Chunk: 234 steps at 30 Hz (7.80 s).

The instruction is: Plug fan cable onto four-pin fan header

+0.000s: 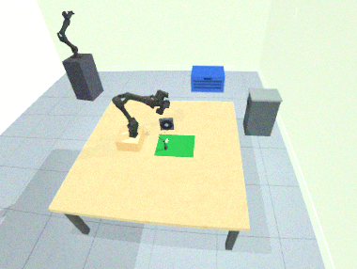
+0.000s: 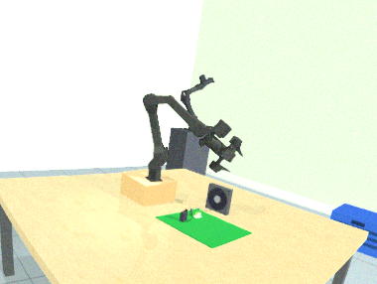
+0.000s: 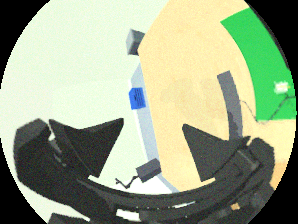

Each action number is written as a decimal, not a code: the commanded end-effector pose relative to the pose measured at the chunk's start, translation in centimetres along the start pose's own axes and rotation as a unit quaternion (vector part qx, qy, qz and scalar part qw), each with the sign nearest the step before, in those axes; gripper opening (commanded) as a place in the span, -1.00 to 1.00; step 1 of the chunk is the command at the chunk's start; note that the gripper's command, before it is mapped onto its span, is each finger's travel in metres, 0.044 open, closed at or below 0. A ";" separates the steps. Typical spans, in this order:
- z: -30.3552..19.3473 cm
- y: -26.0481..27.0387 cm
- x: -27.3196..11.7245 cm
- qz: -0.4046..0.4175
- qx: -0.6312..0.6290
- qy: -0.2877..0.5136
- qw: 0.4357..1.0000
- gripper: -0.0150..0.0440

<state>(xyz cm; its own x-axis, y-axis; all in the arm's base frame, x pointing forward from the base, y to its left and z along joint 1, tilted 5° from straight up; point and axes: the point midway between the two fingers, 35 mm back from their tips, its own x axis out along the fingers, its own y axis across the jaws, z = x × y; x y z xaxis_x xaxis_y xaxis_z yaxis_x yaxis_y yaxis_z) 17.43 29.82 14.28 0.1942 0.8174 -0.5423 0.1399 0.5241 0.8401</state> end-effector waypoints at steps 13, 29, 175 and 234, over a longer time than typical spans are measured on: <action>15.9 -12.7 -14.8 -0.331 0.253 -0.236 0.878 1.00; 17.0 -21.5 -18.3 -0.421 0.341 -0.248 0.804 1.00; 13.0 -20.8 -9.7 -0.367 0.484 -0.317 0.729 -0.49; 13.0 -20.8 -9.7 -0.367 0.484 -0.317 0.729 -0.49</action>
<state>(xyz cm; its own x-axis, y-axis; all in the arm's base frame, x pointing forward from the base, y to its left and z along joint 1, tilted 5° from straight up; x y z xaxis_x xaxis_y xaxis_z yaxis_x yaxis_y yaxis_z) 25.18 7.95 1.75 0.0835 -0.0345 -0.9959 0.9923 0.0945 0.0799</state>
